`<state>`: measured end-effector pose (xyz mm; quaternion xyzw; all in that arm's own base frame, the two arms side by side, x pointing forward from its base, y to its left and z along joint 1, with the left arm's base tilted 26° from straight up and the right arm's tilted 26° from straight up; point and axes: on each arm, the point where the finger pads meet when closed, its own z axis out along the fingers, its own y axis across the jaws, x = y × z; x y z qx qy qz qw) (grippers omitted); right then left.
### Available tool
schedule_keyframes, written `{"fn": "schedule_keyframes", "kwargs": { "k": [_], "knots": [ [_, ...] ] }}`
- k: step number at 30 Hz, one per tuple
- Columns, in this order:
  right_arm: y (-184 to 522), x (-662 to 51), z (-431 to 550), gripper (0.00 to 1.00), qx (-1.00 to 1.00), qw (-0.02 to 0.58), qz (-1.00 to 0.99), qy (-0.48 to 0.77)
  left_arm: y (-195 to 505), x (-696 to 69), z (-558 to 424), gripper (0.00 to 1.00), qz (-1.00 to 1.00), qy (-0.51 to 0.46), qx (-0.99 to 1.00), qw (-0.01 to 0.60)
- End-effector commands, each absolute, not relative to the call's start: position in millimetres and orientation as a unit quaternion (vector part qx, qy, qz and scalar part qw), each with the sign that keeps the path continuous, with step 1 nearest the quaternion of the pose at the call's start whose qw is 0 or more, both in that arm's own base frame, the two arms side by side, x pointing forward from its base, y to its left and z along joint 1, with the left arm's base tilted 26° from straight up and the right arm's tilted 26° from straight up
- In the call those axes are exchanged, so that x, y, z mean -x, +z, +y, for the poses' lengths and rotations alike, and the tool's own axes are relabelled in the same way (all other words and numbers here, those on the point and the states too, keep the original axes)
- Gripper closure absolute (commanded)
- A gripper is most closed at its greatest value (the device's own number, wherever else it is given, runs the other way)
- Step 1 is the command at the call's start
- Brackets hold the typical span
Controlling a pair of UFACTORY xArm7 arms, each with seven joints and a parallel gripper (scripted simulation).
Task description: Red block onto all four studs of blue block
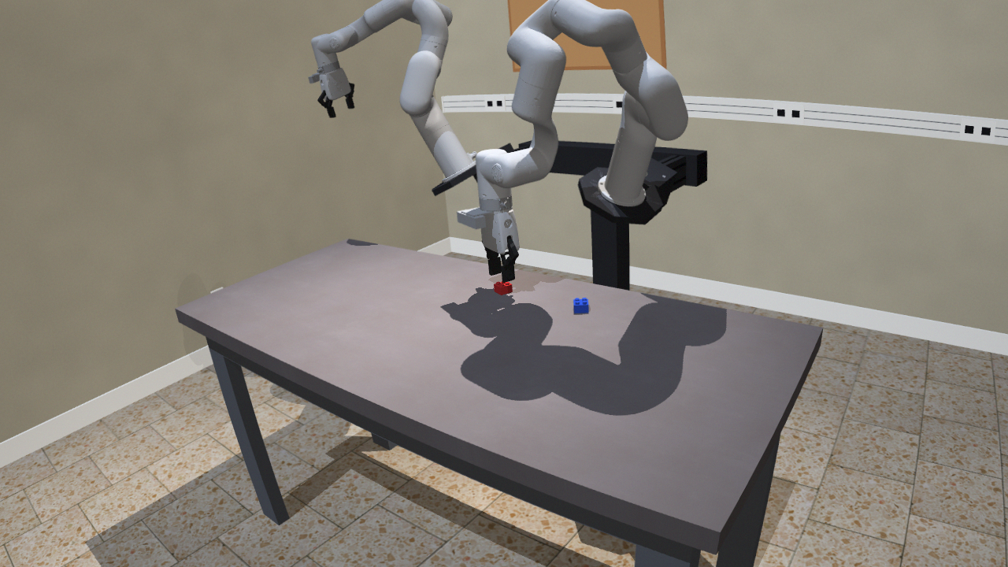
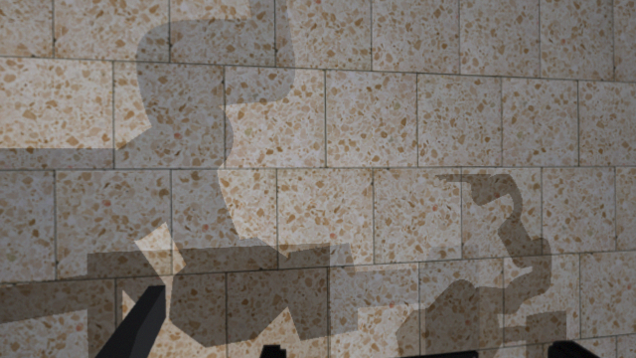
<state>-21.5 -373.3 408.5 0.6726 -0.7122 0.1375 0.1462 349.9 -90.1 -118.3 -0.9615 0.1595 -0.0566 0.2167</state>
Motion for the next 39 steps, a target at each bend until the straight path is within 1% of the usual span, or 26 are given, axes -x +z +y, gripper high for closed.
{"fn": "schedule_keyframes", "kwargs": {
  "k": [1,16,23,39],
  "knots": [
    [409.7,21.6,-373.5,0.00,-0.672,0.147,-0.712,0.139,-120.9,-350.9,-89.6,0.41,0.160,-0.057,0.961,0.216],
    [409.7,21.6,-373.5,0.00,-0.672,0.147,-0.712,0.139,-125.4,-351.7,-87.6,0.41,0.160,-0.057,0.961,0.216],
    [409.7,21.6,-373.5,0.00,-0.672,0.147,-0.712,0.139,-143.4,-355.3,-79.5,0.41,0.160,-0.057,0.961,0.216],
    [409.7,21.6,-373.5,0.00,-0.672,0.147,-0.712,0.139,-147.0,-355.9,-77.8,0.41,0.160,-0.057,0.961,0.216]
  ]
}}
